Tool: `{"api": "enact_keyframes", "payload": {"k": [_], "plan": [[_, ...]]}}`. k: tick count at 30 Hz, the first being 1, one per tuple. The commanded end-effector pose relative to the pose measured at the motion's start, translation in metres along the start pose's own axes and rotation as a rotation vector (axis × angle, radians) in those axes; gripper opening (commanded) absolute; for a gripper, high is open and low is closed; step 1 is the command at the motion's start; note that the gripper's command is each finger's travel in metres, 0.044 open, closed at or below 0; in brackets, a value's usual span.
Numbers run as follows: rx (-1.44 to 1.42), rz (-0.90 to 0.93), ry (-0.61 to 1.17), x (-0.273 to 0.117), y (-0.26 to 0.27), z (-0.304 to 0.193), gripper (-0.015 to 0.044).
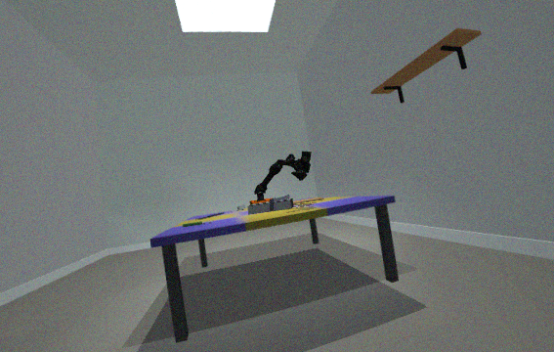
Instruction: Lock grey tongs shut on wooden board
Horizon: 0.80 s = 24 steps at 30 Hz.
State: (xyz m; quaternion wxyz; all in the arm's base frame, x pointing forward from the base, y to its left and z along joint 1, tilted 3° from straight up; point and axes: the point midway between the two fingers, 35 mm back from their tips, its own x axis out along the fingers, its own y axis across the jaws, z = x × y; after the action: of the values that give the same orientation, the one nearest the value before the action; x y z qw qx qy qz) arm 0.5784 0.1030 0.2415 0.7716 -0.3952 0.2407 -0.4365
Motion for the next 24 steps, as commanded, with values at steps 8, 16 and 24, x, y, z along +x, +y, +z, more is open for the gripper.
{"api": "enact_keyframes", "payload": {"k": [8, 16, 24], "plan": [[0.044, 0.217, -0.047, 0.029, 0.013, -0.011, 0.0440], [0.180, 0.675, 0.182, 0.047, 0.032, -0.083, 0.0440], [0.394, 0.989, 0.797, 0.007, 0.013, -0.188, 0.0440]]}}
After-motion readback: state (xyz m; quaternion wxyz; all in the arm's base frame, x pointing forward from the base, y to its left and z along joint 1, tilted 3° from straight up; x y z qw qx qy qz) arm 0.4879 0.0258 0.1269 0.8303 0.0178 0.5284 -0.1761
